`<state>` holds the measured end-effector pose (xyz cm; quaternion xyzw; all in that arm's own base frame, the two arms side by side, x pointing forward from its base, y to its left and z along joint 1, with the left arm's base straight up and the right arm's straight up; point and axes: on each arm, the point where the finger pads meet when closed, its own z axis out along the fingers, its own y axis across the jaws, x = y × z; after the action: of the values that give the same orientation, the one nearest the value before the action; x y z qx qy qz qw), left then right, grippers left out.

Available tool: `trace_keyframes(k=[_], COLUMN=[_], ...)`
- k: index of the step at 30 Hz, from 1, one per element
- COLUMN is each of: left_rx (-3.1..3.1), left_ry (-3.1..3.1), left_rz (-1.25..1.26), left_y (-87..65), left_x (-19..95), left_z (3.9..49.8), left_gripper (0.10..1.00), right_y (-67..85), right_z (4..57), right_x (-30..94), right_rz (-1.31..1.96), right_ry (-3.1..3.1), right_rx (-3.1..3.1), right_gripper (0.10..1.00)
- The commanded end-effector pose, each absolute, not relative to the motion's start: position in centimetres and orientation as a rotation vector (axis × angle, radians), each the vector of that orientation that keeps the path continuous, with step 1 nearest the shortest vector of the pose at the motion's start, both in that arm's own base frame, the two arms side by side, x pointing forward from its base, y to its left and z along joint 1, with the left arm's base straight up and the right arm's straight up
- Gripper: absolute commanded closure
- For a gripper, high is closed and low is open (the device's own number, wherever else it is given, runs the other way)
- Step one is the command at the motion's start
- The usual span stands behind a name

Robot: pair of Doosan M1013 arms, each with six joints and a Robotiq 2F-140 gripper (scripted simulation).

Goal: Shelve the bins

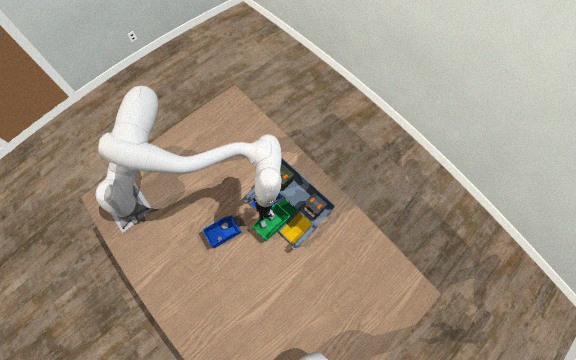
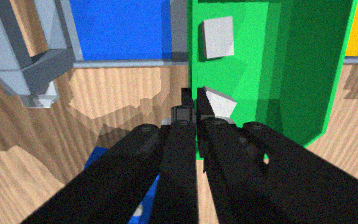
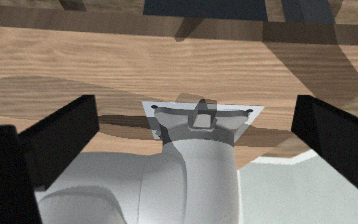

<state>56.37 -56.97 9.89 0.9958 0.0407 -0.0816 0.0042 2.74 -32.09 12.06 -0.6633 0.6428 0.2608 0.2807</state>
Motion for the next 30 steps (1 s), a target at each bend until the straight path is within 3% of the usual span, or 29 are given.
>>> trace_keyframes(k=[1, 30], left_rx=[3.119, 3.123], left_ry=[0.127, 0.127], left_rz=[-0.253, -0.221], left_y=[-56.99, -56.91], left_x=[56.41, 57.37], left_z=[10.01, 9.82], left_gripper=[0.999, 0.999], right_y=[-32.13, -32.13], right_z=[12.1, 12.1], right_x=[2.75, 2.75], right_rz=[0.698, 0.698], right_ry=[1.723, 1.723], right_rx=[-1.778, -1.778], right_gripper=[0.098, 0.098])
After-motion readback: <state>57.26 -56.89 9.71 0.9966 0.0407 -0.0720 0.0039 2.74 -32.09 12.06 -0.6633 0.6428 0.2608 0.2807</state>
